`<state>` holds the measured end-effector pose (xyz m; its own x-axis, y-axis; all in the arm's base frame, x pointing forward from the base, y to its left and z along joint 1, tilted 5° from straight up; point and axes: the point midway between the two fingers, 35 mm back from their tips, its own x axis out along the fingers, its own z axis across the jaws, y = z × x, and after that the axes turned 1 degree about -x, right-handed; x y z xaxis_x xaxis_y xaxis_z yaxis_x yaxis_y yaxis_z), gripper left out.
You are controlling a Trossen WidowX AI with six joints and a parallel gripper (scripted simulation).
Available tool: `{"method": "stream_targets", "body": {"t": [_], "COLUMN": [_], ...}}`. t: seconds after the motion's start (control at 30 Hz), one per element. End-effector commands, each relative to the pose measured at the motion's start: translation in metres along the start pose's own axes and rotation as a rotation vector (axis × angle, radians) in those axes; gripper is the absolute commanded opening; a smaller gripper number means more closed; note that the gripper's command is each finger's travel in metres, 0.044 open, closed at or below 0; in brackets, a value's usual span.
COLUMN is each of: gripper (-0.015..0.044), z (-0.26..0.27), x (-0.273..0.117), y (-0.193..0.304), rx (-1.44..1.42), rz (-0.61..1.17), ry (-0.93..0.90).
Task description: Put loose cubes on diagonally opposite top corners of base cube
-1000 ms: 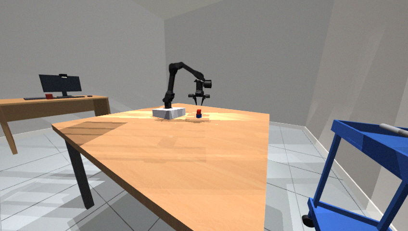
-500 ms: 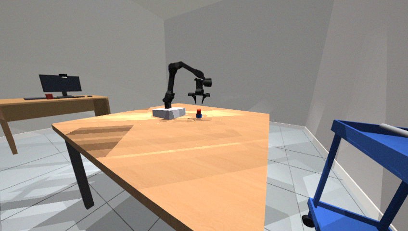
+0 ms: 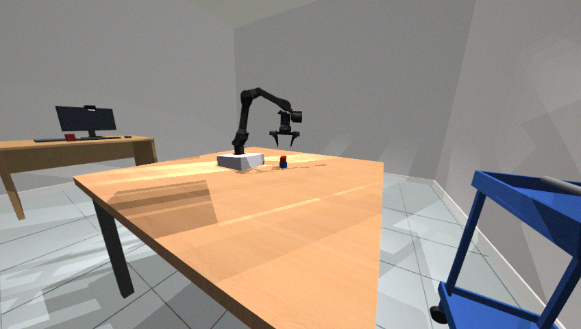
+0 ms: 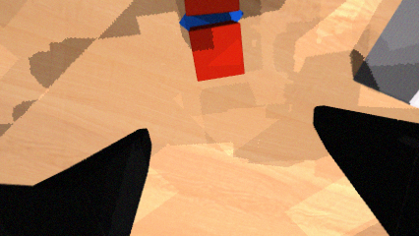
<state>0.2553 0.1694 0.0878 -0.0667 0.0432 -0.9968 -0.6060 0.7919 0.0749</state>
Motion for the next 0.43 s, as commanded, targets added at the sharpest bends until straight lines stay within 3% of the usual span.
{"method": "stream_targets", "body": {"t": [0.0, 0.1, 0.4], "gripper": [0.0400, 0.0400, 0.0400], "z": [0.008, 0.007, 0.007], "x": [-0.003, -0.003, -0.003], "y": [0.056, 0.079, 0.079], "rx": [-0.019, -0.019, -0.019], "rz": [0.007, 0.010, 0.010], "ry": [-0.005, -0.005, -0.005]}}
